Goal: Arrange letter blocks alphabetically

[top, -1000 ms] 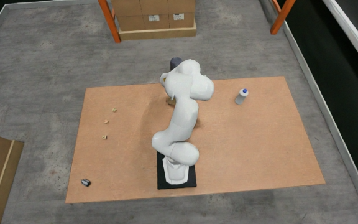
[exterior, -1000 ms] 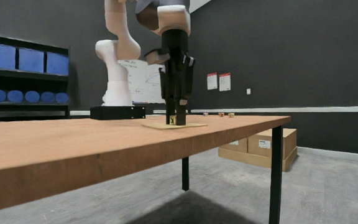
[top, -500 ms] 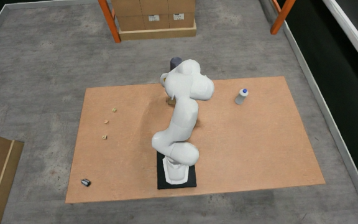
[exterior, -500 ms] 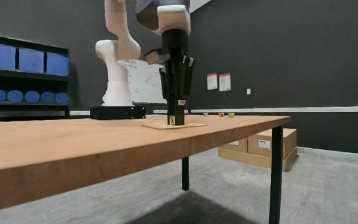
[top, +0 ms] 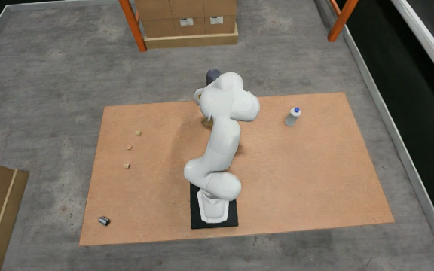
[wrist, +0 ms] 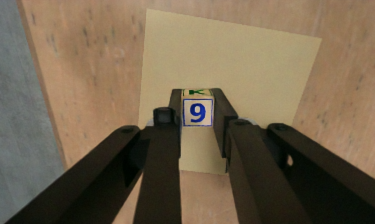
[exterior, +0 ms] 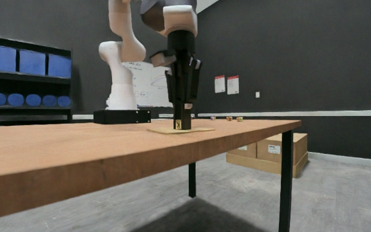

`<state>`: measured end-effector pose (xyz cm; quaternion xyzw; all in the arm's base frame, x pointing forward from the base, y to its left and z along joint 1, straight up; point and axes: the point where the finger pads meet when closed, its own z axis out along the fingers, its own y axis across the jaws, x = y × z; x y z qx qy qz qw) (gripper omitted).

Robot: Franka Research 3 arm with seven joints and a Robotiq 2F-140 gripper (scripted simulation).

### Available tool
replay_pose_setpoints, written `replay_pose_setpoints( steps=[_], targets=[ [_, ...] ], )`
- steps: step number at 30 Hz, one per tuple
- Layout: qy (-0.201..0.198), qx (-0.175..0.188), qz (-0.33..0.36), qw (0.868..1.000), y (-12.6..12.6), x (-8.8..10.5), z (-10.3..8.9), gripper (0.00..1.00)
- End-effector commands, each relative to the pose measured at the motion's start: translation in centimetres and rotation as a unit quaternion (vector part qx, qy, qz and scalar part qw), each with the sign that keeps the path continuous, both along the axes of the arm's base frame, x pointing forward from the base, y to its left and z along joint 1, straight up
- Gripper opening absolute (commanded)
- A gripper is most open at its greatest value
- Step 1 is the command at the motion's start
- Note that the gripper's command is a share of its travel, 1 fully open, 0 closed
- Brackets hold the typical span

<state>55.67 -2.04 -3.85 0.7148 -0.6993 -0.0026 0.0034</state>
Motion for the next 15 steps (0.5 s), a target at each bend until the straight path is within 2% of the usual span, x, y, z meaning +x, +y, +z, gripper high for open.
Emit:
replay_pose_setpoints(
  steps=[1,9,15],
  targets=[
    [-0.002,0.000,-0.003,1.000,-0.02,0.12,0.00,0.22],
    [-0.002,0.000,-0.003,1.000,-0.02,0.12,0.05,0.22],
    [-0.002,0.000,-0.003,1.000,-0.02,0.13,0.96,0.22]
  ],
)
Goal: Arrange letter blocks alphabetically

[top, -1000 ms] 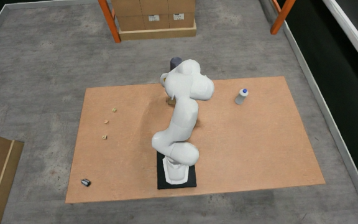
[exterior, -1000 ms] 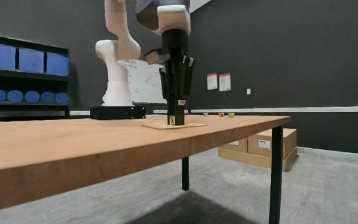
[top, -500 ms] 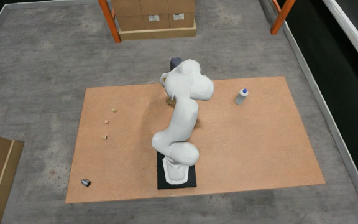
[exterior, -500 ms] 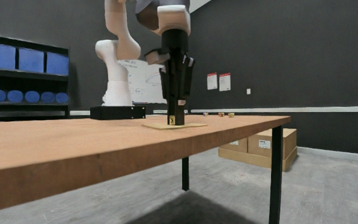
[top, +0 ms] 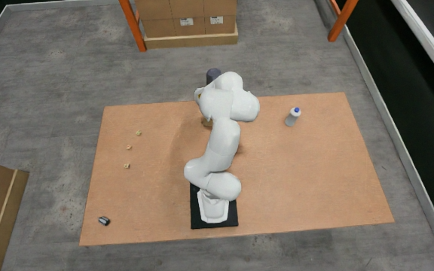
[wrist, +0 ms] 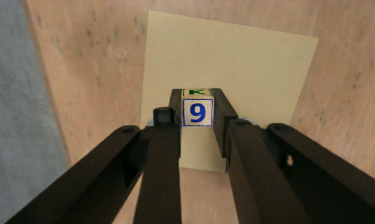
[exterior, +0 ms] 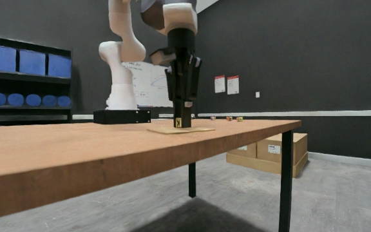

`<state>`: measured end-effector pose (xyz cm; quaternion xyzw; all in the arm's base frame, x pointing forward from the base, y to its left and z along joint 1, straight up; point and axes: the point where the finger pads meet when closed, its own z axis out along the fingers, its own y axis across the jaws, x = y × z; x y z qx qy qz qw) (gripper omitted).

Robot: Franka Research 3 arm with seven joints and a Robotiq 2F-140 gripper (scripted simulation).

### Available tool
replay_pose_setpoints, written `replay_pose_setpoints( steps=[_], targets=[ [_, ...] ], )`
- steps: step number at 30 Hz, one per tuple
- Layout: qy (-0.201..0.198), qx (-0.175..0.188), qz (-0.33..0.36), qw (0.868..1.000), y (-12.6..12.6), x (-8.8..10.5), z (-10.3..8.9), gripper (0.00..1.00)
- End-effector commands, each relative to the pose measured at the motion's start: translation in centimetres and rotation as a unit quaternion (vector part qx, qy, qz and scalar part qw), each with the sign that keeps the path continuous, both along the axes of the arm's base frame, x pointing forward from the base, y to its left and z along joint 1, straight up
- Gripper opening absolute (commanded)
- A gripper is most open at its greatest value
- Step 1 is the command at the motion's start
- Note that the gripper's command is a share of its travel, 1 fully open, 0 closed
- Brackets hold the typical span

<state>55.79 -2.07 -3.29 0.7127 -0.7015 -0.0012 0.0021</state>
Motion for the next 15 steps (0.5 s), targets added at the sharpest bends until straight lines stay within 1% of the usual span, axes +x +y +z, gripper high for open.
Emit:
replay_pose_setpoints(
  steps=[1,4,11,13,15],
  targets=[
    [0.000,0.000,0.000,1.000,0.0,0.0,0.9,0.22],
    [0.000,0.000,0.000,1.000,0.0,0.0,2.7,0.22],
    [0.000,0.000,0.000,1.000,0.0,0.0,7.8,0.22],
    [0.000,0.000,0.000,1.000,0.0,0.1,8.7,0.22],
    [0.000,0.000,0.000,1.000,0.0,0.1,9.3,0.22]
  ],
)
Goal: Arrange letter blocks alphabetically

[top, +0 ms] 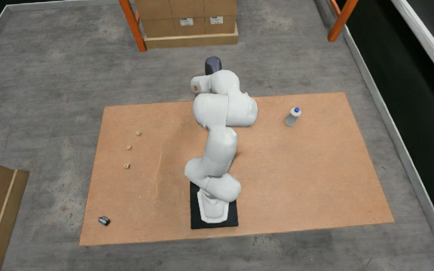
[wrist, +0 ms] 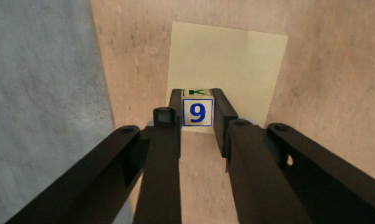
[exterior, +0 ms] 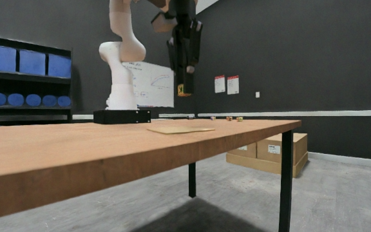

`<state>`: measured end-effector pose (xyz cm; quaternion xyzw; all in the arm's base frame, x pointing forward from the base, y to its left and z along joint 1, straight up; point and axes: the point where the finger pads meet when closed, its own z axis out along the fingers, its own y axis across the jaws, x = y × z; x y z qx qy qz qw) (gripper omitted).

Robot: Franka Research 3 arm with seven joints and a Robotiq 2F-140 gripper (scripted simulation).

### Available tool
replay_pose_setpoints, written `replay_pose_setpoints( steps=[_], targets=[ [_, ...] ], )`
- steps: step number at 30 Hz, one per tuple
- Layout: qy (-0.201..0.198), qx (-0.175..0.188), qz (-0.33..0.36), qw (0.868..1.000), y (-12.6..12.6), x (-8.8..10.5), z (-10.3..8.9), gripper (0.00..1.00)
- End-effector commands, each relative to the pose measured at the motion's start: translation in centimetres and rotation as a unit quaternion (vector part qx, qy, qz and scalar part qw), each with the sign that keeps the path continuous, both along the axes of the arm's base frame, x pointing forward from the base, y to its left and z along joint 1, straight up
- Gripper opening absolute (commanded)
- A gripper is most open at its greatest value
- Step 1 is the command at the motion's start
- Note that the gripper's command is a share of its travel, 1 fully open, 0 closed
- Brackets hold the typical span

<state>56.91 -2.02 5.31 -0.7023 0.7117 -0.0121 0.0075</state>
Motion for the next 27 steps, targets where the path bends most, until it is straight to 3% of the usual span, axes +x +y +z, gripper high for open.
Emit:
replay_pose_setpoints(
  steps=[1,12,13,17,19,22,27],
  targets=[
    [0.017,0.003,0.015,1.000,0.0,-1.1,0.7,0.22],
    [0.017,0.003,0.015,1.000,-0.2,-1.1,0.8,0.22],
    [0.017,0.003,0.016,1.000,-1.0,-1.2,0.8,0.22],
    [0.017,0.002,0.023,1.000,-8.0,-2.5,0.6,0.22],
    [0.017,0.002,0.023,1.000,-8.0,-2.5,0.6,0.22],
    [0.017,0.002,0.027,0.999,-11.9,-3.6,0.5,0.22],
    [0.017,0.002,0.027,0.999,-12.0,-3.6,0.5,0.22]
  ],
)
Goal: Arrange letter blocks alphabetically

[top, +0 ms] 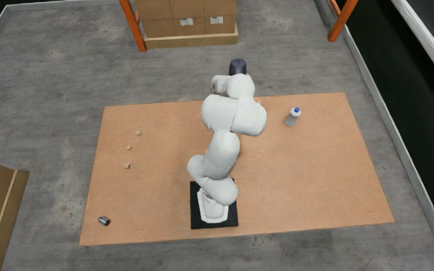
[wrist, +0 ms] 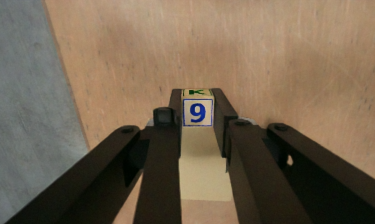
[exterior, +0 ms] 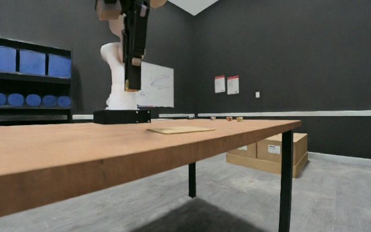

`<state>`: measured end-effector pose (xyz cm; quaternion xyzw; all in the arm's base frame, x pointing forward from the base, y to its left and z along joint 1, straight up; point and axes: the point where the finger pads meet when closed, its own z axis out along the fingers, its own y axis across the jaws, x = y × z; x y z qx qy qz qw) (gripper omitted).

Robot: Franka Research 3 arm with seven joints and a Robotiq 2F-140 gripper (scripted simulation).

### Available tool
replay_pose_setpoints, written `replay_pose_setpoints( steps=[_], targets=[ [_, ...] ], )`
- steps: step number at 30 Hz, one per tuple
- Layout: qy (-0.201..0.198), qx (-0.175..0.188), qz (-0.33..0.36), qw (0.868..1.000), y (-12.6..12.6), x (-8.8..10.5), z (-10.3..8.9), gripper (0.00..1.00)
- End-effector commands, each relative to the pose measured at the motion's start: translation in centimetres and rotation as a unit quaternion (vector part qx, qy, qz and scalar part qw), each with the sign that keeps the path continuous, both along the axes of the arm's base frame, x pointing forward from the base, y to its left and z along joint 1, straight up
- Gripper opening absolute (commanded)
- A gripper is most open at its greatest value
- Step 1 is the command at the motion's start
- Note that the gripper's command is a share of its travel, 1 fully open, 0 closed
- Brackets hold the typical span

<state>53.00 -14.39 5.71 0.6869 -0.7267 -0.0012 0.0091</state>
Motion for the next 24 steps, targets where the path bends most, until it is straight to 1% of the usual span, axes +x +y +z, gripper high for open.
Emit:
replay_pose_setpoints(
  steps=[1,10,14,18,24],
  targets=[
    [-0.004,0.005,0.049,0.999,0.4,0.3,0.1,0.22],
    [-0.004,0.005,0.049,0.999,0.4,0.3,0.1,0.22],
    [-0.004,0.005,0.049,0.999,0.4,0.3,-0.5,0.22],
    [-0.004,0.005,0.049,0.999,0.4,0.3,-1.7,0.22],
    [-0.004,0.005,0.049,0.999,0.4,0.3,-4.4,0.22]
  ],
)
